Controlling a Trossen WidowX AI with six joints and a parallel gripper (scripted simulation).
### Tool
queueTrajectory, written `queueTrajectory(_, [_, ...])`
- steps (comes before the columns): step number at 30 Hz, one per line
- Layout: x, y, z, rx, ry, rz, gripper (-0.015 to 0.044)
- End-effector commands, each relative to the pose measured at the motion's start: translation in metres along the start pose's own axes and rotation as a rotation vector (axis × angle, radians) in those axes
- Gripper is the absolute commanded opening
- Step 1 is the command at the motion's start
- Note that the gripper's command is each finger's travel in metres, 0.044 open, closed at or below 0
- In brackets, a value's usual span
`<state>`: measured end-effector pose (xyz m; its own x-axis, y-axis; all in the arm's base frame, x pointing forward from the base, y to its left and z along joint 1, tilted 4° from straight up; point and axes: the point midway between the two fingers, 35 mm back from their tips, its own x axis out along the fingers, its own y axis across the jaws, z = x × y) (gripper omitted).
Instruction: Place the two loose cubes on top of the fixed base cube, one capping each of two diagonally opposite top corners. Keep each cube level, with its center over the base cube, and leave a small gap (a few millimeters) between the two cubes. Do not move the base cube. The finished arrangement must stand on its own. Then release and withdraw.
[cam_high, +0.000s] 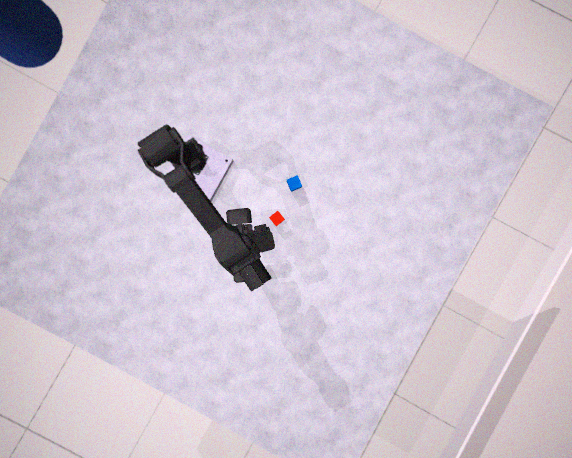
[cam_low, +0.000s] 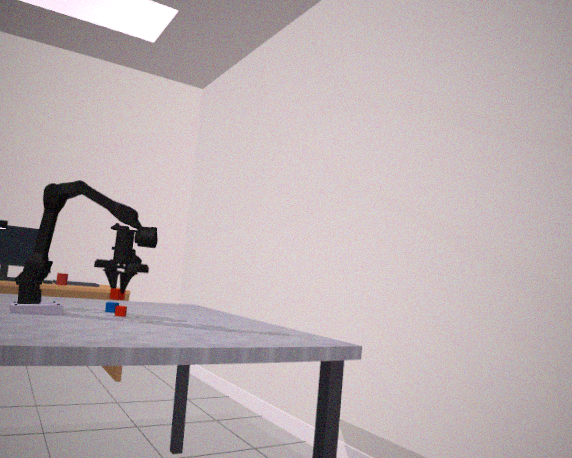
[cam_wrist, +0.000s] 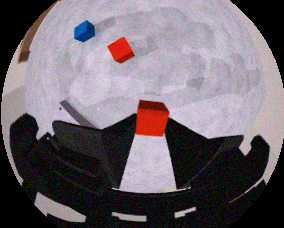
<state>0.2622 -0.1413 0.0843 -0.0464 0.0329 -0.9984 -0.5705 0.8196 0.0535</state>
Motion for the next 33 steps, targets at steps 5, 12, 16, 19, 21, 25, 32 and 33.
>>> queueTrajectory(5, [-0.031, 0.002, -0.002, -0.004, -0.003, -0.017, 0.0105])
queueTrajectory(12, [-0.039, 0.004, -0.002, 0.0, -0.003, -0.016, 0.0105])
queueTrajectory(16, [-0.038, 0.008, 0.007, 0.081, -0.005, -0.017, 0.0105])
queueTrajectory(19, [-0.037, 0.012, 0.016, 0.155, -0.006, -0.018, 0.0105])
queueTrajectory(21, [-0.036, 0.014, 0.021, 0.204, -0.007, -0.018, 0.0105])
queueTrajectory(25, [-0.035, 0.02, 0.032, 0.302, -0.009, -0.019, 0.0105])
queueTrajectory(32, [-0.032, 0.032, 0.051, 0.474, -0.013, -0.019, 0.0105])
queueTrajectory(33, [-0.031, 0.033, 0.053, 0.498, -0.013, -0.019, 0.0105])
